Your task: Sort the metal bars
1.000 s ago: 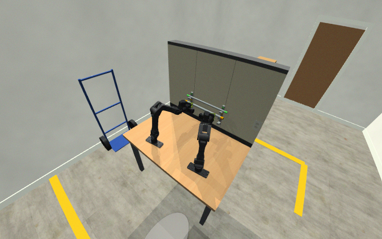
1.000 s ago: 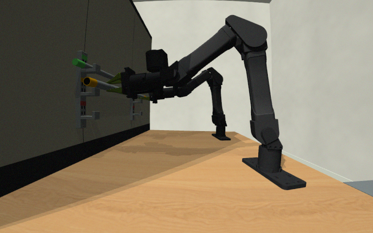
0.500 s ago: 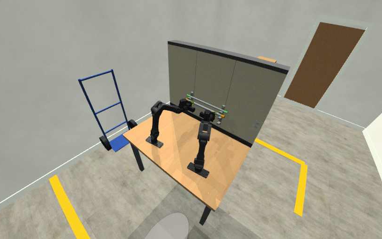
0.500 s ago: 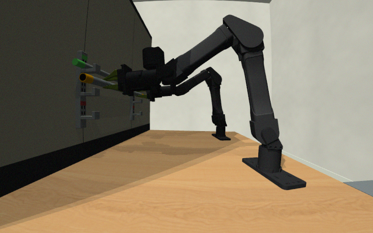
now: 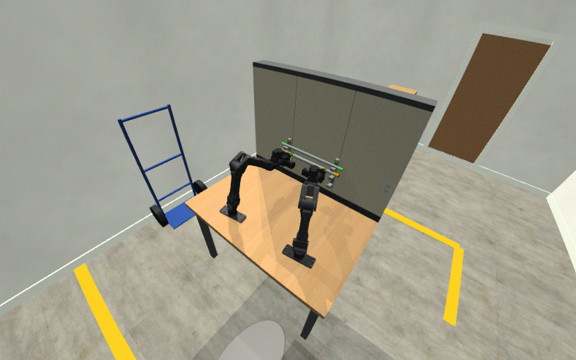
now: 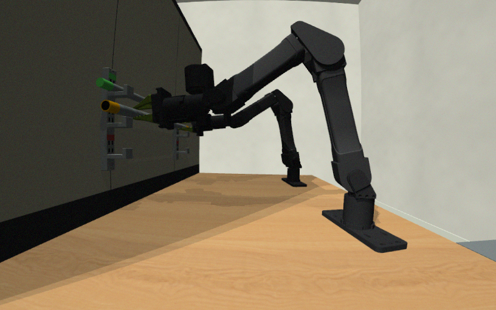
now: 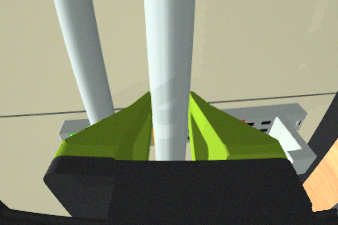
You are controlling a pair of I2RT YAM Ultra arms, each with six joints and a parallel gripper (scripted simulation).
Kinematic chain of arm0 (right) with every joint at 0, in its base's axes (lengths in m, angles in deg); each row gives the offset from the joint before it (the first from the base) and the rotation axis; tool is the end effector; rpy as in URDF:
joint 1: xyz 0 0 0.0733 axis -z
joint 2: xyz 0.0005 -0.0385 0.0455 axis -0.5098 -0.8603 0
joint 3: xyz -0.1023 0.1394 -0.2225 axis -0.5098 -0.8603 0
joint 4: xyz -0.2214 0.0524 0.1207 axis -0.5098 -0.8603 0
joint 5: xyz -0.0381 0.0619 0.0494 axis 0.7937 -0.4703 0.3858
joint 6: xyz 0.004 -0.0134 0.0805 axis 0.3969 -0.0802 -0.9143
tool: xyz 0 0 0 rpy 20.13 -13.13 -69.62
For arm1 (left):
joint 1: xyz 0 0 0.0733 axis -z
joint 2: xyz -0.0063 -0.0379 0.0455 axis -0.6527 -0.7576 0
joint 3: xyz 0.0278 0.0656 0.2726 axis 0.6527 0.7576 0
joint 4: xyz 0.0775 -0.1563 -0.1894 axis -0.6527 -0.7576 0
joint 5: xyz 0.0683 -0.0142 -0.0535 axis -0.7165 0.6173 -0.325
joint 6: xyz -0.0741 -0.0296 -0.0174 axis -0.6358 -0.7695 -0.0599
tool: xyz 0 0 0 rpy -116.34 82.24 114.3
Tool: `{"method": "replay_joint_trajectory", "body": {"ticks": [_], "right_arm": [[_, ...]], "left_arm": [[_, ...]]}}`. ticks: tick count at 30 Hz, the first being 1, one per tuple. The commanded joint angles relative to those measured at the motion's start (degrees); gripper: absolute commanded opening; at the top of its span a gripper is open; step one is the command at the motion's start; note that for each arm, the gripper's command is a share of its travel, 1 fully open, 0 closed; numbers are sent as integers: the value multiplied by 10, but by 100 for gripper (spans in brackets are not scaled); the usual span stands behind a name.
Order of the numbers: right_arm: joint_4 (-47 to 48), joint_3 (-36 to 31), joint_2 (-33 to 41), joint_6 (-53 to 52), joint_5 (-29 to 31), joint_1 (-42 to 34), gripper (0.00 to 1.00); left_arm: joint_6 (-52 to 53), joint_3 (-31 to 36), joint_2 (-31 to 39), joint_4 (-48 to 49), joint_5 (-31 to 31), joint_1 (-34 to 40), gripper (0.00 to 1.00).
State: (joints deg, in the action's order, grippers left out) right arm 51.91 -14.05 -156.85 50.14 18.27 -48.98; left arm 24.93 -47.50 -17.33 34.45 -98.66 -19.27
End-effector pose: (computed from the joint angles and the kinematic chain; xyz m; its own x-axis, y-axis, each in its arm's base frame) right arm 0.4326 0.1116 0.2861 -0.1329 -0.9909 0.0187 -0.1002 -0.0053 -0.9949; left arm 0.4278 -0.1510 0.2868 0.1589 0.9873 0.0059 0.1069 -0.0231 0.9940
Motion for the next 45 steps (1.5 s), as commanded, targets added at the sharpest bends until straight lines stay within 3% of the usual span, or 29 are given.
{"method": "replay_joint_trajectory", "body": {"ticks": [1,21,36,45], "right_arm": [[29,35,-2,17,-4,6,0],[21,44,-2,17,-5,6,0],[117,-17,-41,15,-5,7,0],[130,-22,-47,16,-5,7,0]], "left_arm": [[10,-33,6,25,4,-6,0],[10,-43,5,15,5,-6,0],[9,27,-38,125,5,-6,0],[10,31,-44,137,5,-6,0]]}}
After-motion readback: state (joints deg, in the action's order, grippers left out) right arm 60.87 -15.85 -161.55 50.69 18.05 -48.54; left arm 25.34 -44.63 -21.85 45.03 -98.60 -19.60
